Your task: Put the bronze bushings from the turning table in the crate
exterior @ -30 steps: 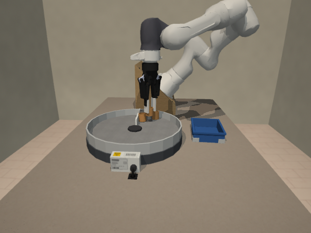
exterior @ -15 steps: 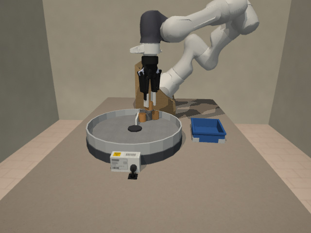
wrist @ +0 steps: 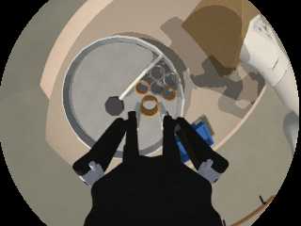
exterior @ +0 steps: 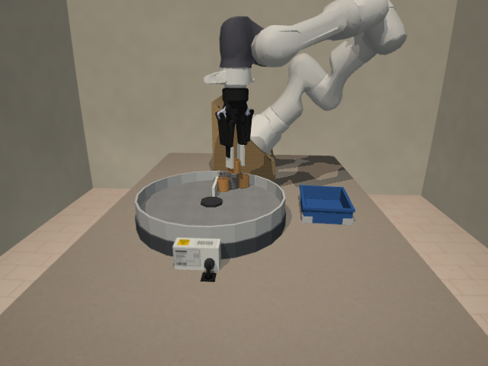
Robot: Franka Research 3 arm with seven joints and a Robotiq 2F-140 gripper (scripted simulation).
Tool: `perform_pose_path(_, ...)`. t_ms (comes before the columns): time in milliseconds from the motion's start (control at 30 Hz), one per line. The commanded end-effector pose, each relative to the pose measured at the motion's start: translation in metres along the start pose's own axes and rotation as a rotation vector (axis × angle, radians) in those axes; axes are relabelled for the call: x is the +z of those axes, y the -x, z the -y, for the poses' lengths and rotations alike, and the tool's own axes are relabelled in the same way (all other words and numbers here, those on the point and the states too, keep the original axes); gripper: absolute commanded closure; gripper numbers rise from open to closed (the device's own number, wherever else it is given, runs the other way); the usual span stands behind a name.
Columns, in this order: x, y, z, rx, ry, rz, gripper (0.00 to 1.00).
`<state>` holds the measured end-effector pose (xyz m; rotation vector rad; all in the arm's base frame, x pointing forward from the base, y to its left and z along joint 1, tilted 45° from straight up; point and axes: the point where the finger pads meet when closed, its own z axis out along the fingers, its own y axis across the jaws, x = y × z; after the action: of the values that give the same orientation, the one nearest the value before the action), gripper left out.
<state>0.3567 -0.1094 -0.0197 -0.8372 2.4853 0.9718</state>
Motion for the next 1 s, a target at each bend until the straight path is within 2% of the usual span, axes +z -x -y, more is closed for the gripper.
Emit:
perform_pose_path(0, -0.002, 0.001, 0.001, 0.002, -0.001, 0.001, 1.0)
perform_pose_path(633, -0.002, 0.004, -0.002, 0.002, -0.001, 0.001, 1.0)
perform_pose_path(800, -0.002, 0.018, -0.014, 0.002, -0.001, 0.001, 1.0)
perform_pose_path(967, -0.002, 0.045, -0.038, 0.002, -0.001, 0.001, 1.0)
